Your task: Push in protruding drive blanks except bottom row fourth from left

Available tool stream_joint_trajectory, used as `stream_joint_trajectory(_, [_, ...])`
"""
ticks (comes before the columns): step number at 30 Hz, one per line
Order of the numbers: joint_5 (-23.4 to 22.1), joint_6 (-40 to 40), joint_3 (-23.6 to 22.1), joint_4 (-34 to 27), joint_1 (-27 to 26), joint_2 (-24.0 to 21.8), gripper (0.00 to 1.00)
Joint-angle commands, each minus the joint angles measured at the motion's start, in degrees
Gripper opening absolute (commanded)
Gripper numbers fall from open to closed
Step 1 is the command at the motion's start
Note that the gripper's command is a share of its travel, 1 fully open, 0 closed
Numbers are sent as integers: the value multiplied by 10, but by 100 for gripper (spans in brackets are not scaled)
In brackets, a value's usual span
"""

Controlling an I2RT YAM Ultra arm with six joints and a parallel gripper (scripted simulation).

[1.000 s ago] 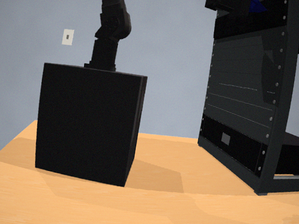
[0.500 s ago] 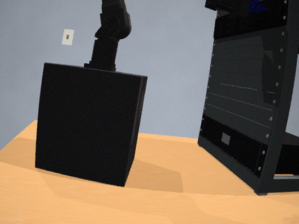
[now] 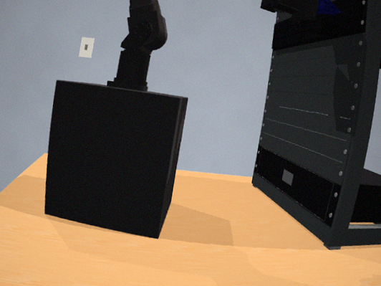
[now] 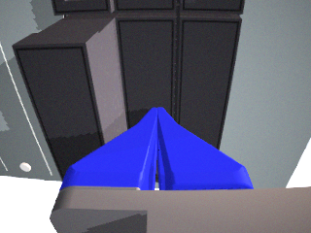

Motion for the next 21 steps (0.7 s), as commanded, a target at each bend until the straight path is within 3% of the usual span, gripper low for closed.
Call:
stream_joint_trajectory(1, [-10, 5, 18, 21, -10, -34, 0])
stream_joint_trajectory(3, [-17, 6, -16, 6, -17, -51, 0])
stream_joint_trajectory(12, [-71, 10, -85, -65, -72, -188, 0])
stream_joint_trajectory(14, [-86, 11, -96, -83, -87, -219, 0])
stream_joint_trajectory(16, [-86, 11, -96, -83, -87, -219, 0])
stream_joint_trajectory(17, [-97, 10, -77, -100, -99, -241, 0])
stream_joint_trajectory(21, [-118, 12, -109, -125, -119, -274, 0])
